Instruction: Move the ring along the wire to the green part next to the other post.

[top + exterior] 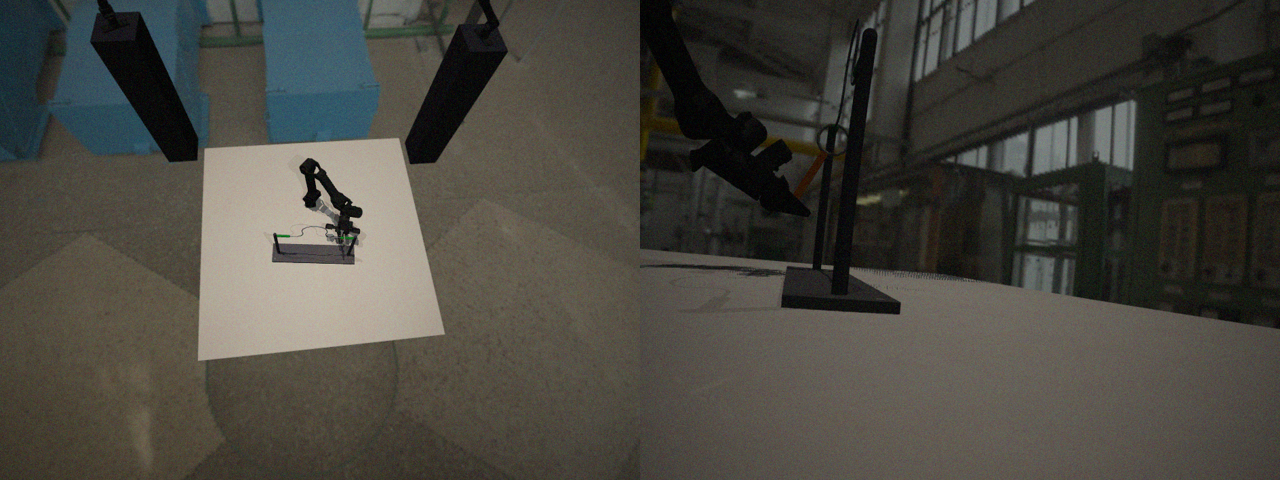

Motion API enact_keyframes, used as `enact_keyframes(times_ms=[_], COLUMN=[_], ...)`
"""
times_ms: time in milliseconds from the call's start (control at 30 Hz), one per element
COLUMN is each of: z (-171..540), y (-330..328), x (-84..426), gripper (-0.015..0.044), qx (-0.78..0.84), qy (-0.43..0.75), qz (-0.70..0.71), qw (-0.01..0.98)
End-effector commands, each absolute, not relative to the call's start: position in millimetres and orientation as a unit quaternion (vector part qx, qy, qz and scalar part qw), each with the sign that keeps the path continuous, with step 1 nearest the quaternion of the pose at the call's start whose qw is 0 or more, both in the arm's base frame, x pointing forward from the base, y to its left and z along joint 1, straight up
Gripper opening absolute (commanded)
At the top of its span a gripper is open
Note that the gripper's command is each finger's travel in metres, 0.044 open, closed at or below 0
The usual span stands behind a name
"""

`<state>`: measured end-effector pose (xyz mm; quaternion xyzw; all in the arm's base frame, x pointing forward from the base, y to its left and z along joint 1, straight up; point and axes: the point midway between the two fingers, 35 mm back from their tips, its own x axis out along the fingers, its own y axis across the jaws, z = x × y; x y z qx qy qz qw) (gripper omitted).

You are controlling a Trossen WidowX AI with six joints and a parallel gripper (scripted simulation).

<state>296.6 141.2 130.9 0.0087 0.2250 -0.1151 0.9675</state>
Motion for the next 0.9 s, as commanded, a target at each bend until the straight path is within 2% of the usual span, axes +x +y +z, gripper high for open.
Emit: enact_keyframes(times_ms=[0,400,867], z=[130.5,131.5,151.4], y=[140.9,141.9,152.1], x=[296.5,294.9,253.2], gripper=[-0.0150,0.0160,0.0160], qx=[0.010,0.009,0.010], qy=[0.224,0.226,0.226], qz=[-0.117,-0.115,-0.116], qw=[0.967,0.967,0.967])
